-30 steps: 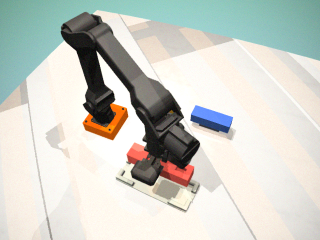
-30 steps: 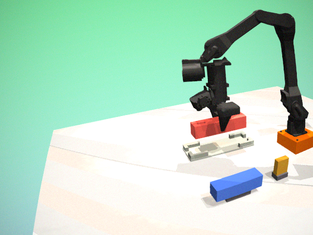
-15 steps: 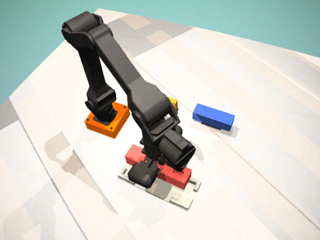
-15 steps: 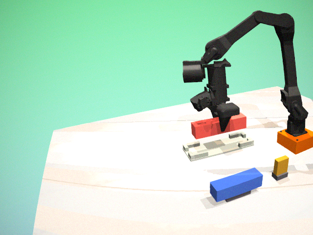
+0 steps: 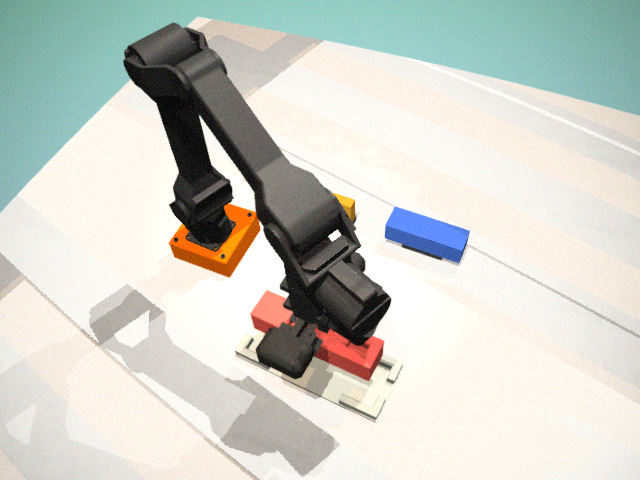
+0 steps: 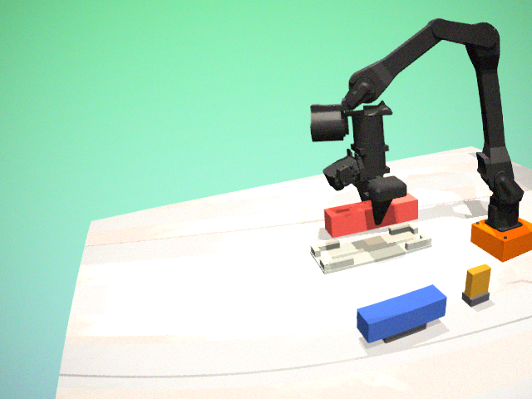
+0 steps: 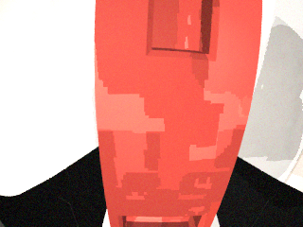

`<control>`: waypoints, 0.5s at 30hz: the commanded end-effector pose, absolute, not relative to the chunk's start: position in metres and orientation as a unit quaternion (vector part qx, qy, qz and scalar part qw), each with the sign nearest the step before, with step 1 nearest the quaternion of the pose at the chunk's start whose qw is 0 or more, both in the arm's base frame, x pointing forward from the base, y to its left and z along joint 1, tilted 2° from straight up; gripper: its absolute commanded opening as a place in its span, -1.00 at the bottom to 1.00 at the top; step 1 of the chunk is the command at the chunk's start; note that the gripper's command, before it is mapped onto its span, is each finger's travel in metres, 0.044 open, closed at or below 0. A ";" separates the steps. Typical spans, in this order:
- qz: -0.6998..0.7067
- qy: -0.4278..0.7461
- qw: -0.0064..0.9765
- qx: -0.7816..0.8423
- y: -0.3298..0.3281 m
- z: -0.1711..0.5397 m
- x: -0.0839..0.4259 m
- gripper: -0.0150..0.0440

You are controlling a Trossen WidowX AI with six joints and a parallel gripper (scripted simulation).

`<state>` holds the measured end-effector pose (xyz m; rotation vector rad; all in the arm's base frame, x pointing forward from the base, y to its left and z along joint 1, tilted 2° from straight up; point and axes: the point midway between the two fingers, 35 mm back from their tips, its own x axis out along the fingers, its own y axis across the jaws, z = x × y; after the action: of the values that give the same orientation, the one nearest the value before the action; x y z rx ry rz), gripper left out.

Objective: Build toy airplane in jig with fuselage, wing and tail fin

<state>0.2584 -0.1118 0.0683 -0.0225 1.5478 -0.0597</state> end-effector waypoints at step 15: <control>-0.024 0.700 0.714 -0.010 -0.112 0.039 0.259 0.17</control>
<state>0.2595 -0.1128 0.0452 -0.0225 1.5484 -0.0596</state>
